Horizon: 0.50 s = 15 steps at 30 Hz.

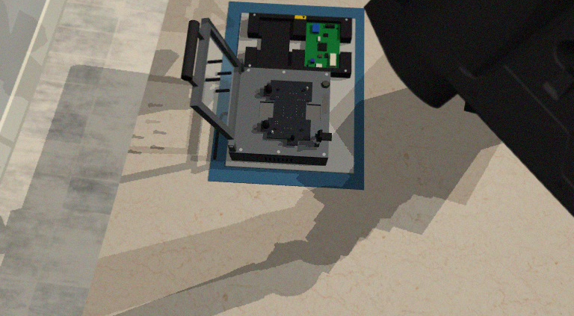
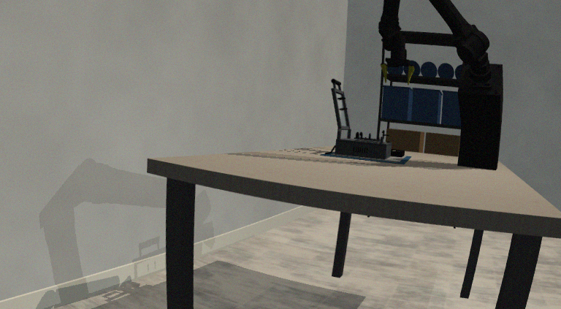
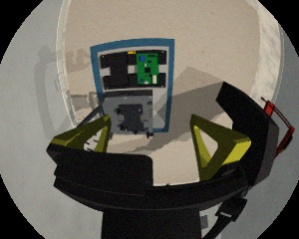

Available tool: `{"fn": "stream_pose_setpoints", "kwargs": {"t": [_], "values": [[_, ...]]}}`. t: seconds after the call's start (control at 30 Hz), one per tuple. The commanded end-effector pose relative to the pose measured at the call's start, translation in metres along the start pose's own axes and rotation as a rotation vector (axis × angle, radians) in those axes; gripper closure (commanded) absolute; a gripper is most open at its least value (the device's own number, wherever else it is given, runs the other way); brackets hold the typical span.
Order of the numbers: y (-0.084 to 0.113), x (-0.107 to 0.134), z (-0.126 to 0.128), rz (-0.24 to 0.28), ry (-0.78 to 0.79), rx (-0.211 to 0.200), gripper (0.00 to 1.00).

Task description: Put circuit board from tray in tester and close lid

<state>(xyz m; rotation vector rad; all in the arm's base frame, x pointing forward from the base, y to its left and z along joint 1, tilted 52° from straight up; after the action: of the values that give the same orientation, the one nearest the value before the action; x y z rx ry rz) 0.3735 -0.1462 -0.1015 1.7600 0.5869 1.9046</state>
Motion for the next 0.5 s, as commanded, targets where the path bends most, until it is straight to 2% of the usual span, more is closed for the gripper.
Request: {"fn": "stream_pose_setpoints", "kwargs": {"t": [0.0,0.23,0.47], "values": [[0.0179,0.0049,0.0230,-0.034,0.028,-0.027,0.08],[0.0170,0.0061,0.0303,-0.042,0.050,-0.024,0.08],[0.0232,0.0018,0.0291,-0.047,0.046,-0.038,0.08]]}}
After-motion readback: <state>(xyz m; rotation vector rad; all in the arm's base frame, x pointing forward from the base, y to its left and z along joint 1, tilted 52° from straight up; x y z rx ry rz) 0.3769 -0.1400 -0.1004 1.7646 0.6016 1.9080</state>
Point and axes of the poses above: the point where the finger pads meet when closed, its own y axis back along the fingers, its own z axis across the jaws, x = y × z, the point moved 5 cm from there along y, back along the fingers, and after that the axes turned 6 degrees about -y, right-handed, at the moved point
